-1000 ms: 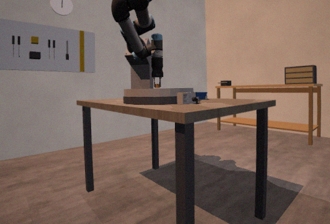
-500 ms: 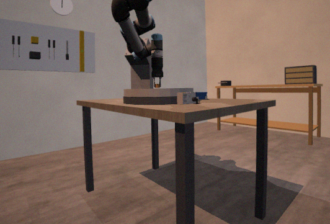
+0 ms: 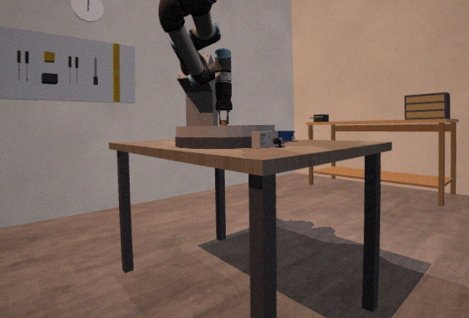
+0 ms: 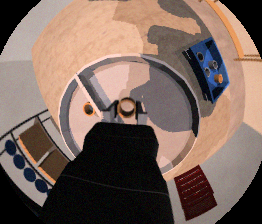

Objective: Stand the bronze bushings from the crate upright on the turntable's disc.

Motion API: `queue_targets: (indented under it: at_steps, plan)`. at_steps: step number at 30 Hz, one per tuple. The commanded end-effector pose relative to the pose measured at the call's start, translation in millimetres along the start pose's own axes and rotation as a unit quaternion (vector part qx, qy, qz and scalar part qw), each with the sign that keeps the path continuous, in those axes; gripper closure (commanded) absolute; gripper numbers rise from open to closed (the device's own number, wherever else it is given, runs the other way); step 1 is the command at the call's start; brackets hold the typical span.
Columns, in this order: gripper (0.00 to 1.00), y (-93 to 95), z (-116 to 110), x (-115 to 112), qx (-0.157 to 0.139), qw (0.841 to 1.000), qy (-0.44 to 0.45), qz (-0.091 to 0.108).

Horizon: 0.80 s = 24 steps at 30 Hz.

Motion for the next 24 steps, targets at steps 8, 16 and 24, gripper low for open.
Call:
queue_targets:
  at_steps: [8, 16, 24]
  plan:
    - [1.00, 18.6, -1.2, -0.1, -0.002, 1.000, 0.001, 0.000]
    - [1.00, 24.5, -1.2, 0.0, -0.002, 1.000, 0.001, 0.000]
    - [1.00, 24.1, -1.0, 0.2, -0.001, 1.000, 0.001, 0.000]
Point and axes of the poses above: the point where the finger pads meet when closed, its own y axis out along the fingers, its own x axis across the jaws, z = x × y, the point moved 4 cm from there along -y, back along the fingers, and after that the axes turned 7 degrees about y, right-handed, at the moved point
